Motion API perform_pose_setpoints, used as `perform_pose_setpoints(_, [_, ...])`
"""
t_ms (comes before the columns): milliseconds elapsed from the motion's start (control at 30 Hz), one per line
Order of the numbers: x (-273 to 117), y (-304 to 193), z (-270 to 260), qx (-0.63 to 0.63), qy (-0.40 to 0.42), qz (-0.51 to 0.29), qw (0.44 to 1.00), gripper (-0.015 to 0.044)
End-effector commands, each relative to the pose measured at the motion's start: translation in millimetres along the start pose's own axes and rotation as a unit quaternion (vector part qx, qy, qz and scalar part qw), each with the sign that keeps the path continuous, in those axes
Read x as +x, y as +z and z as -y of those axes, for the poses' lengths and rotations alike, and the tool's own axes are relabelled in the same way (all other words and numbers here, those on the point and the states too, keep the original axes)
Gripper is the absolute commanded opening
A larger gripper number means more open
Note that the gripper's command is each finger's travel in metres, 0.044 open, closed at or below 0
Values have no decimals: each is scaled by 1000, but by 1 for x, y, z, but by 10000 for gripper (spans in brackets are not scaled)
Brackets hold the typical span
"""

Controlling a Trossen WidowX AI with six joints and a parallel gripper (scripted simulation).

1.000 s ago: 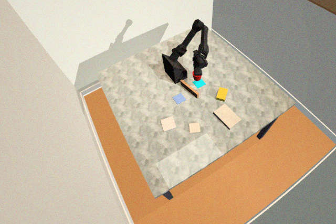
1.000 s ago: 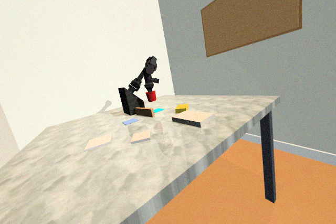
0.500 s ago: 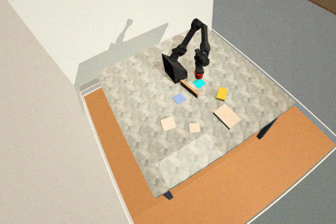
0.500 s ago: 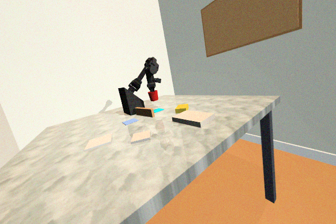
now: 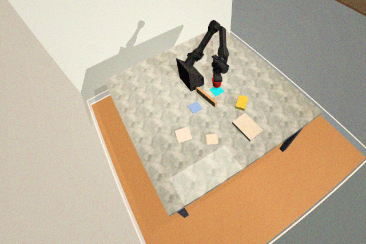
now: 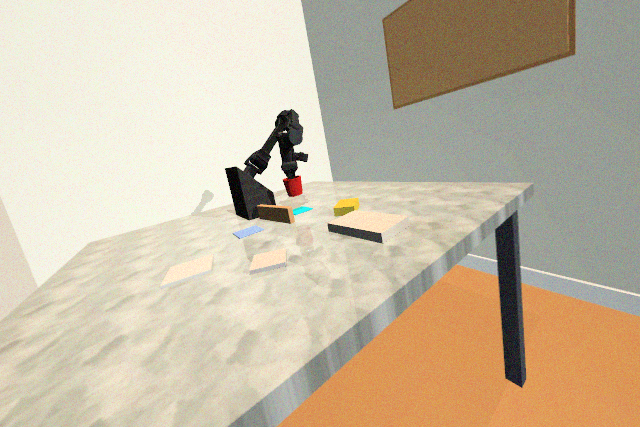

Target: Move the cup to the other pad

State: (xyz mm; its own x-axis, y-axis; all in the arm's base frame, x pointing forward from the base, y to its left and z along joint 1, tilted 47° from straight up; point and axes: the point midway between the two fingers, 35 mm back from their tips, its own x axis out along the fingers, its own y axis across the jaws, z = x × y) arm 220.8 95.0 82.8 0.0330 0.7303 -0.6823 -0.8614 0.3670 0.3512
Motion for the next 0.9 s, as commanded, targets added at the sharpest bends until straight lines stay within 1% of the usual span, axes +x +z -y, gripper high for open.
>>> perform_pose_setpoints(0, [5,0,-1,3,2,1,1000,0])
perform_pose_setpoints(867, [34,1,-1,3,3,1,1000,0])
